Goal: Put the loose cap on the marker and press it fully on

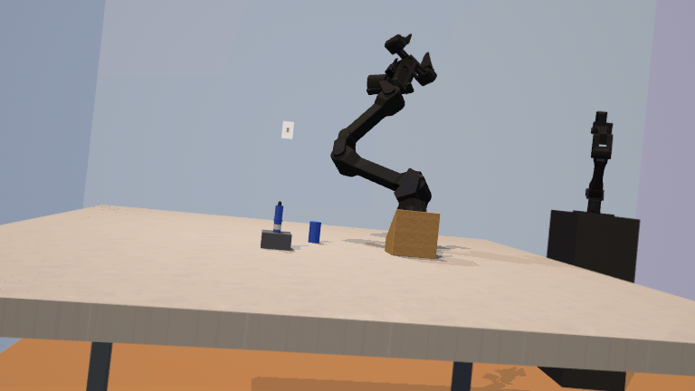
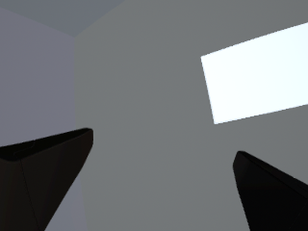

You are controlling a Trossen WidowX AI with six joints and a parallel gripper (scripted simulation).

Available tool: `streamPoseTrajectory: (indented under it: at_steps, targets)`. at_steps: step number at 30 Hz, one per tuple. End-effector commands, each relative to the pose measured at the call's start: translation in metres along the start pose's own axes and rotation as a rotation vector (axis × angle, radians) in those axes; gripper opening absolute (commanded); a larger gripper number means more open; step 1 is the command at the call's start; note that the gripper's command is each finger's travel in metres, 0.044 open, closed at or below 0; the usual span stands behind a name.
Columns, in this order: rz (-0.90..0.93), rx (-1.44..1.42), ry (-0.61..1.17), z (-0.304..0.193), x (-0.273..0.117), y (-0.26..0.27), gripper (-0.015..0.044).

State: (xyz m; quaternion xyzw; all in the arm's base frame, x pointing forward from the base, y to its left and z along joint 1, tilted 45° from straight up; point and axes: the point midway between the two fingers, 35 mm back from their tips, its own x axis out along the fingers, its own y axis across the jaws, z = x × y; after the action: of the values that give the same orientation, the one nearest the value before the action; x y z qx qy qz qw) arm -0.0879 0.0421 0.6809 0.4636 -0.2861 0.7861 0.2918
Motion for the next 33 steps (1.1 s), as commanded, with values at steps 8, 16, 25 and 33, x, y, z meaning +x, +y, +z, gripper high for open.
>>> streamPoseTrajectory:
  at_steps: [8,16,25,33]
  targets:
    - [-0.073,-0.048,0.315,-0.098,-0.002,-0.006,0.0239]
    - [-0.276,-0.081,0.669,-0.203,-0.04,-0.054,0.0239]
    - [-0.656,-0.099,1.021,-0.285,-0.132,-0.14,0.0239]
    - [-1.113,-0.111,1.253,-0.305,-0.249,-0.216,0.0239]
